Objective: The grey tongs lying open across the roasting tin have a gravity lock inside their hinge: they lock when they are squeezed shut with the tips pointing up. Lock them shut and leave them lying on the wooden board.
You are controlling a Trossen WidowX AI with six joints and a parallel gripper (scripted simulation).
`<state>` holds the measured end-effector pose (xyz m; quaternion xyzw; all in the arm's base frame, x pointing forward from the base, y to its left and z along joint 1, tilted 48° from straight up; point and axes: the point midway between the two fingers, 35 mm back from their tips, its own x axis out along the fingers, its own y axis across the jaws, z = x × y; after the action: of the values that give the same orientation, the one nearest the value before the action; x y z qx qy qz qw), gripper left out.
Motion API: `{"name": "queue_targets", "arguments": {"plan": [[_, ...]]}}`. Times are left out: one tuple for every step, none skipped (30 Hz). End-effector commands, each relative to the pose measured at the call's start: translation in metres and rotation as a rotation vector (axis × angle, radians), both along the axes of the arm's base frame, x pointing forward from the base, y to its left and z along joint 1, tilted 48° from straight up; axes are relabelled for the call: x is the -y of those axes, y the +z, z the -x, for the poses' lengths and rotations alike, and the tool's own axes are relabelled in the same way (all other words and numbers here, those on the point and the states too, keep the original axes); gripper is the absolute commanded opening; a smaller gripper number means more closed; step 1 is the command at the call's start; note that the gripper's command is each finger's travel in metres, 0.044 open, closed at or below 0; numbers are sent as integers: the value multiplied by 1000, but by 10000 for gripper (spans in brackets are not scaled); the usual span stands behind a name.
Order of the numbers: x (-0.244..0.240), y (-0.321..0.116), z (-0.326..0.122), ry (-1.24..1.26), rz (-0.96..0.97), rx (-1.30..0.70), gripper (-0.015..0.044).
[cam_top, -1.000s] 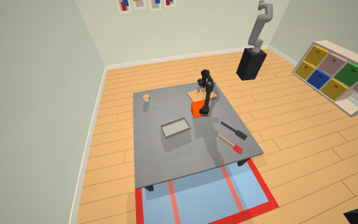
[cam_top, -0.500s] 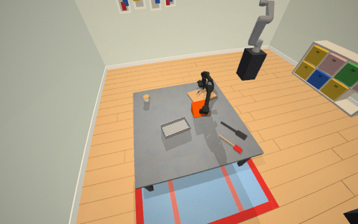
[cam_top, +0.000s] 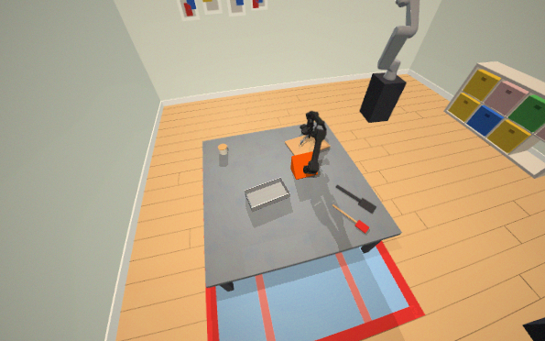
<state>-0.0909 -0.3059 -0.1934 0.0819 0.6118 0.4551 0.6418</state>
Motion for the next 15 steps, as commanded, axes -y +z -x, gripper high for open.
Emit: {"name": "queue_targets", "arguments": {"plan": [[-6,-5,1,5,-4,0,-150],[-7,-6,2,5,-5,1,-150],[-8,-7,2,4,-5,1,-150],[-10,-8,2,4,-5,1,-150],[-11,-9,2,3,-6,2,-150],[-12,-10,3,3,-6,2,-150],[-14,-11,3,2,-6,3,-150],[-15,-12,3,2,-7,3,-150],[-16,-13,3,1,-7,3,-150],[-17,-14,3,1,-7,4,-150],[-19,-15,4,0,-8,4,-150],[-20,-16,4,0,-8,5,-150],[-21,-17,4,0,-8,5,-150],[-23,-18,4,-1,-9,5,-150],[-24,-19,4,-1,-9,6,-150]]}}
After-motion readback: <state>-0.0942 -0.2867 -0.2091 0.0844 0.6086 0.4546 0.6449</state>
